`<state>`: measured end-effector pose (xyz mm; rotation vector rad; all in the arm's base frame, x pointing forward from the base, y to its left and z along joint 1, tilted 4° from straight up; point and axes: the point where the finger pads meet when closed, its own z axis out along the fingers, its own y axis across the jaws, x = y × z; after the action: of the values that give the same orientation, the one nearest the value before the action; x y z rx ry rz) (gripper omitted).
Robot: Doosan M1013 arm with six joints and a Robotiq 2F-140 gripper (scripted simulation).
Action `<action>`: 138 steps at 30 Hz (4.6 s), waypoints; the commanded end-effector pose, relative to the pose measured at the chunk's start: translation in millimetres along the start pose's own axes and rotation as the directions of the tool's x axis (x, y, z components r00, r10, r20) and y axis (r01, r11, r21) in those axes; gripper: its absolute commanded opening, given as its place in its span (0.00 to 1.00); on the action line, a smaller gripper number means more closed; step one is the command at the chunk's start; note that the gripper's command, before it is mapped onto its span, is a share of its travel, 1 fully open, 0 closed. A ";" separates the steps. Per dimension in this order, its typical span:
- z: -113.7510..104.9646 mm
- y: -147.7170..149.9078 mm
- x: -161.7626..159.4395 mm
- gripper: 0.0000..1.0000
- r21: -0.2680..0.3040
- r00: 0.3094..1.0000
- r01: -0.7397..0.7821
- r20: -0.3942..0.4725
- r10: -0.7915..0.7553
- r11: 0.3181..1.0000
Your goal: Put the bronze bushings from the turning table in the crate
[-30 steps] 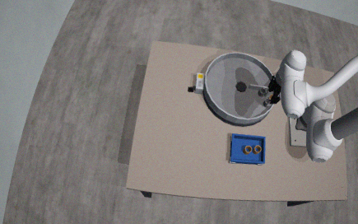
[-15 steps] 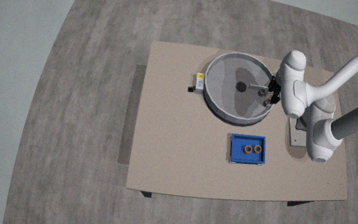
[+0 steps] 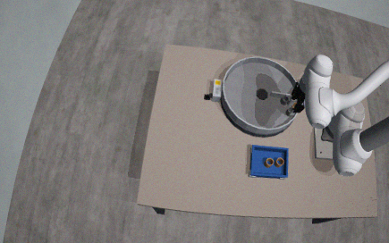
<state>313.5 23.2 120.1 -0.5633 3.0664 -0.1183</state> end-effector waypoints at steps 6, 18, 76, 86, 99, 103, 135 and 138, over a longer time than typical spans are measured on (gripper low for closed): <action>6.1 2.2 3.4 0.28 -0.007 1.000 0.003 -0.007 -0.003 1.000; 22.0 2.2 3.6 0.28 -0.007 1.000 0.003 -0.007 -0.003 1.000; 29.3 2.2 3.8 0.00 -0.007 1.000 0.003 -0.007 -0.003 1.000; 29.3 2.2 3.8 0.00 -0.007 1.000 0.003 -0.007 -0.003 1.000; 29.3 2.2 3.8 0.00 -0.007 1.000 0.003 -0.007 -0.003 1.000; 29.3 2.2 3.8 0.00 -0.007 1.000 0.003 -0.007 -0.003 1.000; -43.4 1.7 3.3 0.00 -0.007 1.000 0.003 -0.007 -0.003 1.000; -45.2 1.7 3.3 0.00 -0.007 1.000 0.003 -0.007 -0.003 1.000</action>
<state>305.8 23.7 155.0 -0.5621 3.0827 -0.1182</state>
